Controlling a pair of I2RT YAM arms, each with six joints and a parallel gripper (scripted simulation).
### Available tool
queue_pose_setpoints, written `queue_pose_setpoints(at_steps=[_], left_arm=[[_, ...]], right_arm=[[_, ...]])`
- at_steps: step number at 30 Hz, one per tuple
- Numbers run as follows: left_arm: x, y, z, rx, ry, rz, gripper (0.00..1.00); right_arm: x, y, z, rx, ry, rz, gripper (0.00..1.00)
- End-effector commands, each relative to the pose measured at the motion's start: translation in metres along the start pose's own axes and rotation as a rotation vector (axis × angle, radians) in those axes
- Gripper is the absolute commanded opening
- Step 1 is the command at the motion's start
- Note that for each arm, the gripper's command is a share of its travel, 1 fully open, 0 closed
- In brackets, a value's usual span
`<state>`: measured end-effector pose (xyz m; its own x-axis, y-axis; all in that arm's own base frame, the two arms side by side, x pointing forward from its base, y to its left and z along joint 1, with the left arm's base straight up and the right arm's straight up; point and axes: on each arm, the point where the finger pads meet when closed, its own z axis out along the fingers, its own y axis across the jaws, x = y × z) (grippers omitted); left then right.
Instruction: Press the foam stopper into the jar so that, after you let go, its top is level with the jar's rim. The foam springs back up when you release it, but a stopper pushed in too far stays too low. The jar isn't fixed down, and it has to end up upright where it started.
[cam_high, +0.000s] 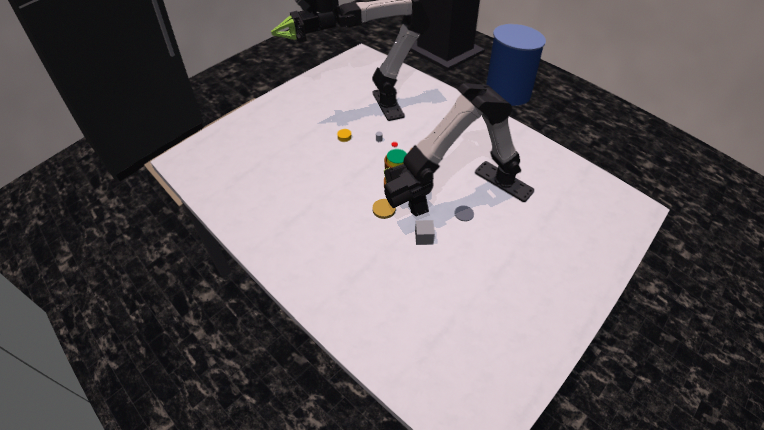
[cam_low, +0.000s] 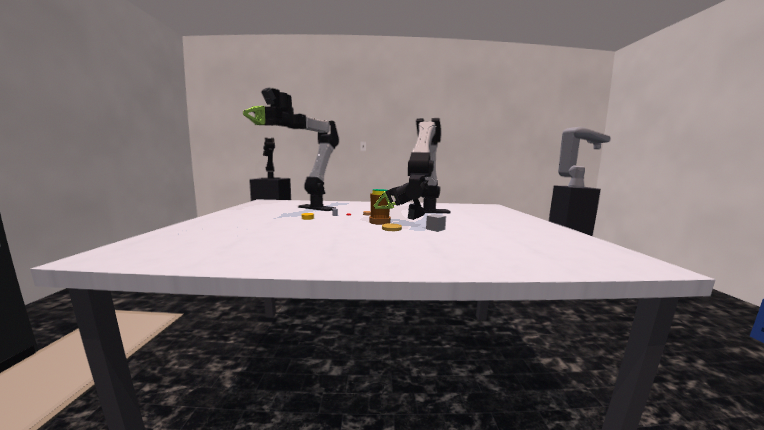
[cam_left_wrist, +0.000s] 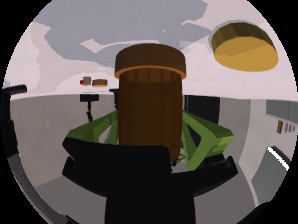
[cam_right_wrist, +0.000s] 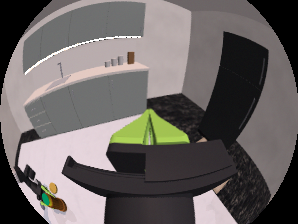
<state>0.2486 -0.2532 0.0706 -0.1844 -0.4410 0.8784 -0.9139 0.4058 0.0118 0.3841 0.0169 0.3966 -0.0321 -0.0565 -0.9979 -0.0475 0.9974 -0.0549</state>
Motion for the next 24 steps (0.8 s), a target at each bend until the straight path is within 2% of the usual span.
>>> queue_pose_setpoints(at_steps=[1, 9, 22, 24], left_arm=[[-0.005, -0.002, 0.008, -0.008, -0.007, 0.043, 0.64], [-0.005, -0.002, 0.008, -0.008, -0.007, 0.043, 0.64], [-0.005, -0.002, 0.008, -0.008, -0.007, 0.043, 0.64], [-0.005, -0.002, 0.008, -0.008, -0.007, 0.043, 0.64]], right_arm=[[0.018, 0.023, 0.013, -0.061, 0.102, -0.107, 0.0], [0.03, 0.061, 0.021, -0.168, 0.176, -0.241, 0.0], [0.065, 0.152, 0.021, -0.444, 0.3, -0.544, 0.0], [0.065, 0.152, 0.021, -0.444, 0.3, -0.544, 0.0]])
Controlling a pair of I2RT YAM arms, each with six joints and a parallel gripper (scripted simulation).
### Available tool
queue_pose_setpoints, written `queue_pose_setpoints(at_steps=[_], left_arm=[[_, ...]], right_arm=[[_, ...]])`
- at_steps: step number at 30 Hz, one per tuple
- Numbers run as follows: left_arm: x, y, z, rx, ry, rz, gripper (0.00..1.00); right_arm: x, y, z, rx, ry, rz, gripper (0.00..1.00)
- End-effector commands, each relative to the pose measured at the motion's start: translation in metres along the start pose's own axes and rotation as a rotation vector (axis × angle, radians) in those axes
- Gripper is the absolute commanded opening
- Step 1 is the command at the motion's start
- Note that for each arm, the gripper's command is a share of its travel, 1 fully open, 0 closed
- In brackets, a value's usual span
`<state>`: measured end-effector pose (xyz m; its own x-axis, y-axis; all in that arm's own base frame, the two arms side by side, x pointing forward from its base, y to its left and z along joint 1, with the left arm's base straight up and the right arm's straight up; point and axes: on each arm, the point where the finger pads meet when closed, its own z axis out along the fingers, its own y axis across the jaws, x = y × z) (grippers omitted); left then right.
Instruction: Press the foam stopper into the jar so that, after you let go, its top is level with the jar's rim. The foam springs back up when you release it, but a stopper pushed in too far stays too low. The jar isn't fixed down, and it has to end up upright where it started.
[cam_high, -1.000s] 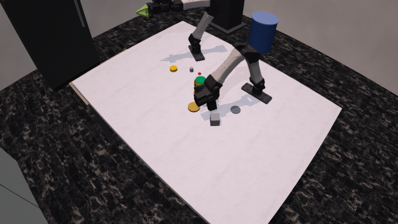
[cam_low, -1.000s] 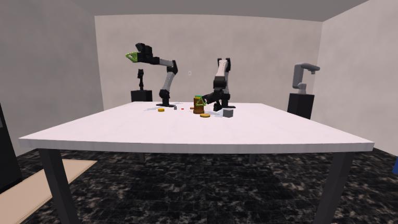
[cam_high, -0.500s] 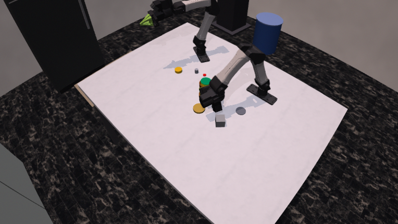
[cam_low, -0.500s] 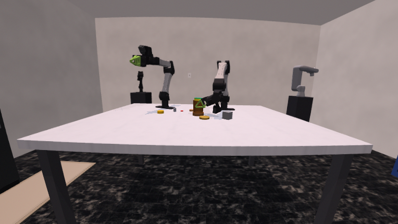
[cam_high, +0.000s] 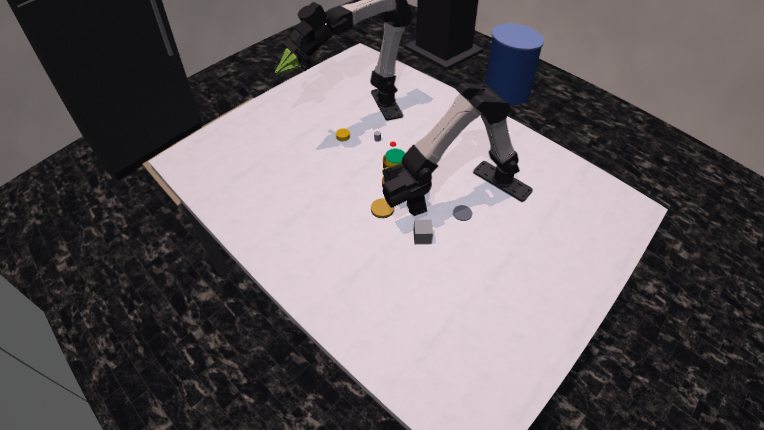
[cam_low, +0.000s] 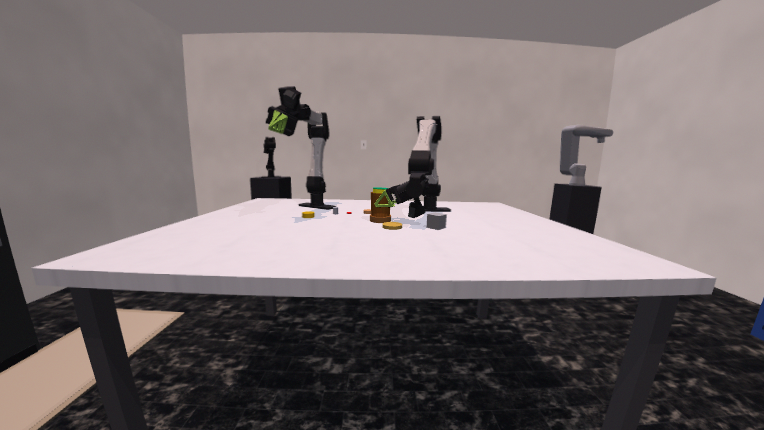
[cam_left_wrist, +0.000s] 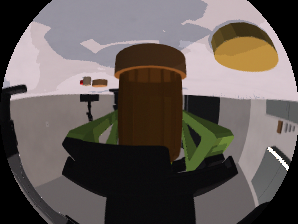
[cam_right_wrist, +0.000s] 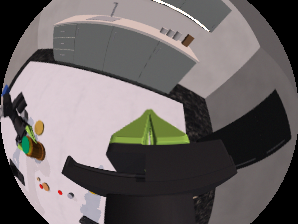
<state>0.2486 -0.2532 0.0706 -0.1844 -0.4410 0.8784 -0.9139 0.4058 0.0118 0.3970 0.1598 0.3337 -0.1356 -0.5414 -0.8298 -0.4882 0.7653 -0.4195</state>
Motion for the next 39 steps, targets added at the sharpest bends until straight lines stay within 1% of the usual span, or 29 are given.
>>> queue_pose_setpoints(at_steps=[1, 8, 15, 17, 20, 32, 34, 39], left_arm=[[-0.005, -0.002, 0.008, -0.008, -0.007, 0.043, 0.64], [-0.005, -0.002, 0.008, -0.008, -0.007, 0.043, 0.64], [-0.005, -0.002, 0.008, -0.008, -0.007, 0.043, 0.64], [-0.005, -0.002, 0.008, -0.008, -0.007, 0.043, 0.64], [-0.005, -0.002, 0.008, -0.008, -0.007, 0.043, 0.64], [-0.005, -0.002, 0.008, -0.008, -0.007, 0.043, 0.64], [-0.005, -0.002, 0.008, -0.008, -0.007, 0.043, 0.64], [-0.005, -0.002, 0.008, -0.008, -0.007, 0.043, 0.64]], right_arm=[[0.005, 0.016, 0.007, -0.057, 0.068, -0.086, 0.0], [0.0, 0.067, 0.018, -0.203, 0.103, -0.263, 0.0], [-0.003, 0.118, 0.021, -0.348, 0.124, -0.452, 0.0], [-0.003, 0.118, 0.021, -0.348, 0.124, -0.452, 0.0], [-0.004, 0.138, 0.021, -0.403, 0.126, -0.528, 0.0], [0.0, 0.226, 0.006, -0.656, 0.116, -0.871, 0.0], [0.0, 0.226, 0.006, -0.656, 0.116, -0.871, 0.0], [0.003, 0.261, -0.005, -0.759, 0.095, -1.011, 0.0]])
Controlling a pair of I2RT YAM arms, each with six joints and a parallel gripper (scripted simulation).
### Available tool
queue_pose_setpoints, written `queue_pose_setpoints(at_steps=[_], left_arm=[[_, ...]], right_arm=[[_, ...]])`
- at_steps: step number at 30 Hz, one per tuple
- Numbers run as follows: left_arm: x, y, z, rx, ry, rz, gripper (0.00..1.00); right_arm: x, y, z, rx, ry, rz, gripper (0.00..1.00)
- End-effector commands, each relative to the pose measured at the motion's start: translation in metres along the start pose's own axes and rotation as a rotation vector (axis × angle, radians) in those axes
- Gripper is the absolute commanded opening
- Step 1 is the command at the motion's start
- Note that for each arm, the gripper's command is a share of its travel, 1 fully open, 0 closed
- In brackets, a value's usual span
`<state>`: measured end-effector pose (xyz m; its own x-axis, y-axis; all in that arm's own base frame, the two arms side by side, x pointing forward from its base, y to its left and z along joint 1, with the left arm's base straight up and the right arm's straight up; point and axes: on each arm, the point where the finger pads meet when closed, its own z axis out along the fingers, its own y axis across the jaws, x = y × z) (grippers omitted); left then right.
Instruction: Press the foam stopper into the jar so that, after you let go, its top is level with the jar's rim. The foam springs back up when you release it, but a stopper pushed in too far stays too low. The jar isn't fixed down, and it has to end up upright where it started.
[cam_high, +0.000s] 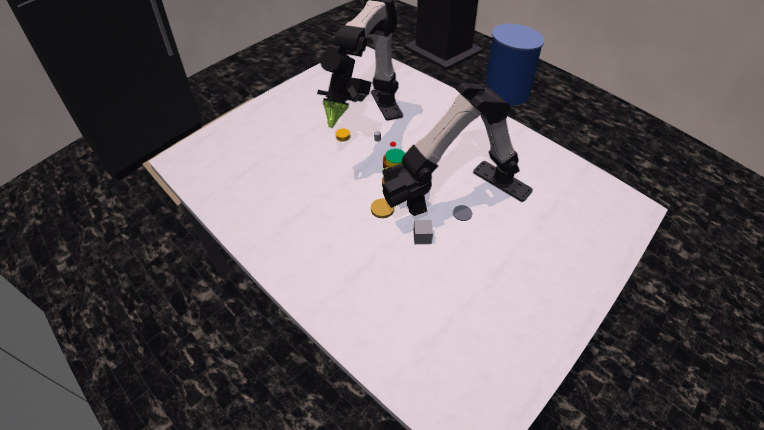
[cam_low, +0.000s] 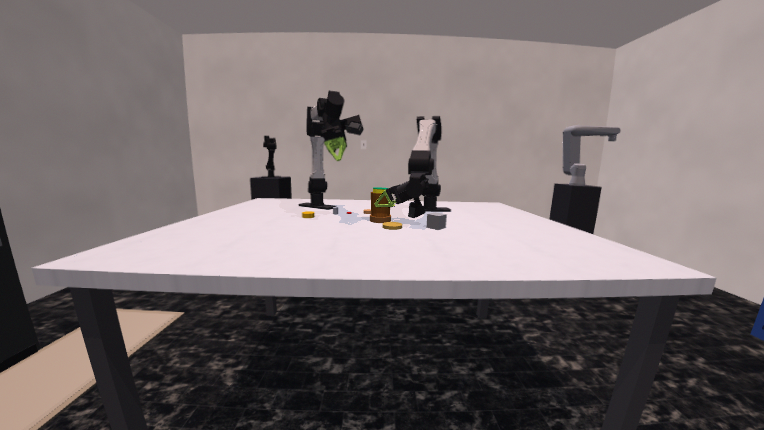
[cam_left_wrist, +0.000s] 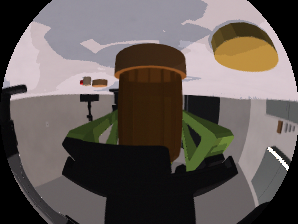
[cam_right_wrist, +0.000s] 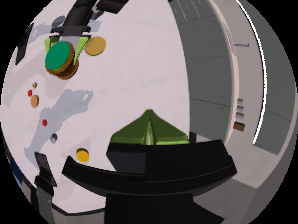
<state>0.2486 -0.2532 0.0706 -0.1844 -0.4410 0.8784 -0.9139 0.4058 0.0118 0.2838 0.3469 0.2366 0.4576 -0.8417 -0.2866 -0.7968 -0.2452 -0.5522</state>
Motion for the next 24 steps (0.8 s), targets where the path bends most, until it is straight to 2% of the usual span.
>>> queue_pose_setpoints(at_steps=[1, 10, 14, 24], left_arm=[[-0.005, -0.002, 0.008, -0.008, -0.007, 0.043, 0.64], [-0.005, -0.002, 0.008, -0.008, -0.007, 0.043, 0.64], [-0.005, -0.002, 0.008, -0.008, -0.007, 0.043, 0.64], [-0.005, -0.002, 0.008, -0.008, -0.007, 0.043, 0.64]], right_arm=[[-0.018, 0.025, 0.009, -0.108, 0.008, -0.14, 0.0], [-0.059, 0.074, 0.019, -0.265, -0.014, -0.43, 0.0], [-0.067, 0.084, 0.02, -0.292, -0.018, -0.489, 0.0], [-0.105, 0.147, 0.021, -0.465, -0.066, -0.831, 0.0]])
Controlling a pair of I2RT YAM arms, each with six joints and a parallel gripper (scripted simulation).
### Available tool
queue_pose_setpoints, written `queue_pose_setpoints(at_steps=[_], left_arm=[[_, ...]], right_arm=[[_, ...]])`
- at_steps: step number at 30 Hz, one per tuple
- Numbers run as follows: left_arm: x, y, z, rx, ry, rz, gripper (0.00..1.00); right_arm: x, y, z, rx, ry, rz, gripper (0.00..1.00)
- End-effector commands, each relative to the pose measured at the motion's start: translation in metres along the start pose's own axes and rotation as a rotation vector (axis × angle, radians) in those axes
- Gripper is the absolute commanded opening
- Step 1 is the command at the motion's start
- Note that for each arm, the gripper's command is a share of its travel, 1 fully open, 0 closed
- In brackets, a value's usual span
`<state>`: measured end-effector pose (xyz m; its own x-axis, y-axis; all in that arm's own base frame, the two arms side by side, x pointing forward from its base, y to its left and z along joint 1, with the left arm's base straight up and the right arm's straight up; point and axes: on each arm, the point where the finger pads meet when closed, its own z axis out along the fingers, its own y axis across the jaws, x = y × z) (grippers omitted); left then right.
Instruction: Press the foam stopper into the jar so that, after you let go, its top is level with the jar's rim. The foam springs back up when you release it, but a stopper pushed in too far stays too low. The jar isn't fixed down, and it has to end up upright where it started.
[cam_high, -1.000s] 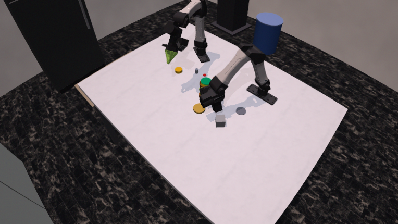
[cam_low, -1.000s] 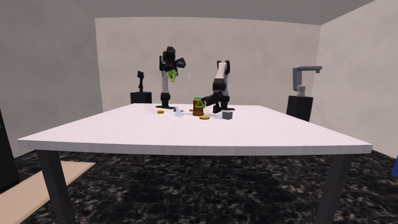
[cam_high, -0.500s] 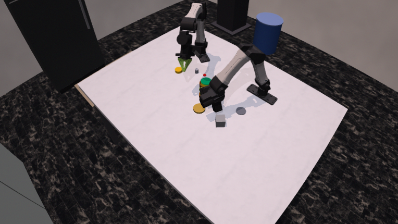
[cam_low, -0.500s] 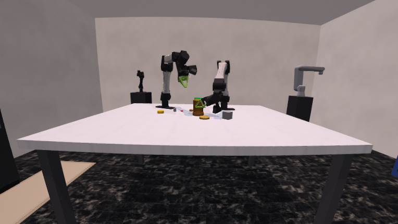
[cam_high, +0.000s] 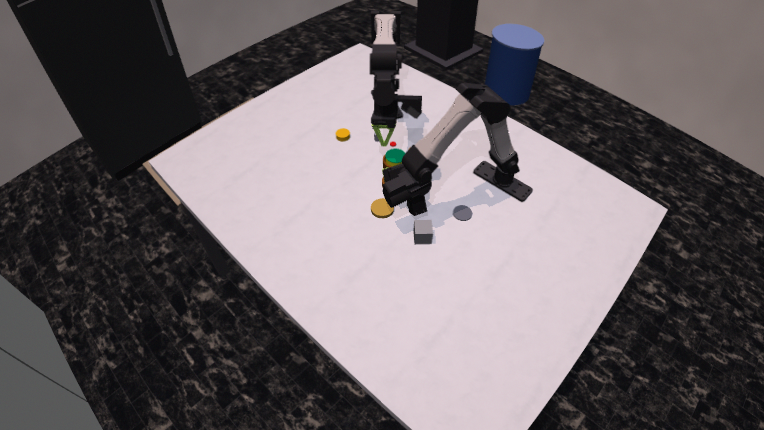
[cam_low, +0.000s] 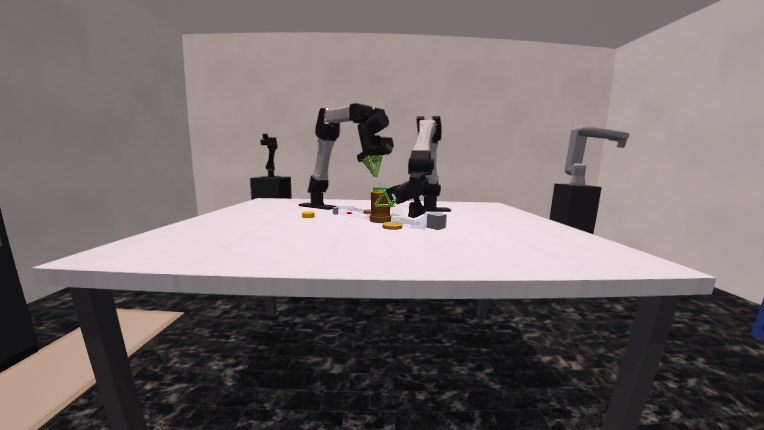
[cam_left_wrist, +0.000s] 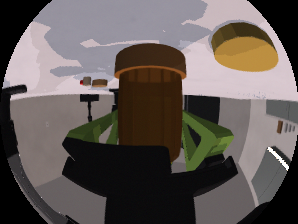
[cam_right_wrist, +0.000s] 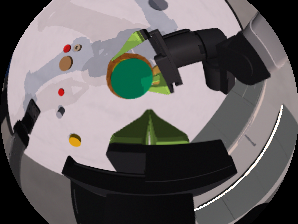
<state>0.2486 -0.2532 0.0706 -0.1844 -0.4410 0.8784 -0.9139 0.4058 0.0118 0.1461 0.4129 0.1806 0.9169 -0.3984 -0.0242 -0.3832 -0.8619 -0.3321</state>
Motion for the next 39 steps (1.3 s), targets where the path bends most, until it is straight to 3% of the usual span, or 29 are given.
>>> queue_pose_setpoints(at_steps=[1, 8, 9, 10, 12, 16, 19, 29, 32, 39], left_arm=[[-0.005, -0.002, 0.008, -0.008, -0.007, 0.043, 0.64], [-0.005, -0.002, 0.008, -0.008, -0.007, 0.043, 0.64], [-0.005, -0.002, 0.008, -0.008, -0.007, 0.043, 0.64], [-0.005, -0.002, 0.008, -0.008, -0.007, 0.043, 0.64], [-0.005, -0.002, 0.008, -0.008, -0.007, 0.043, 0.64], [-0.005, -0.002, 0.008, -0.008, -0.007, 0.043, 0.64], [-0.005, -0.002, 0.008, -0.008, -0.007, 0.043, 0.64], [-0.005, -0.002, 0.008, -0.008, -0.007, 0.043, 0.64], [-0.005, -0.002, 0.008, -0.008, -0.007, 0.043, 0.64], [-0.005, -0.002, 0.008, -0.008, -0.007, 0.043, 0.64]], right_arm=[[-0.022, 0.017, 0.009, -0.117, -0.01, -0.157, 0.0], [-0.035, 0.016, 0.011, -0.126, -0.013, -0.21, 0.0], [-0.021, 0.012, 0.01, -0.116, -0.002, -0.165, 0.0], [-0.039, 0.018, 0.016, -0.125, -0.02, -0.186, 0.0], [-0.042, 0.026, 0.029, -0.161, -0.028, -0.184, 0.0], [-0.035, 0.015, 0.023, -0.114, -0.027, -0.167, 0.0], [-0.034, 0.011, 0.003, -0.066, -0.025, -0.175, 0.0], [-0.03, 0.011, -0.002, -0.057, -0.022, -0.175, 0.0], [-0.029, 0.017, 0.014, -0.101, -0.019, -0.176, 0.0], [-0.027, 0.009, 0.003, -0.064, -0.017, -0.171, 0.0]])
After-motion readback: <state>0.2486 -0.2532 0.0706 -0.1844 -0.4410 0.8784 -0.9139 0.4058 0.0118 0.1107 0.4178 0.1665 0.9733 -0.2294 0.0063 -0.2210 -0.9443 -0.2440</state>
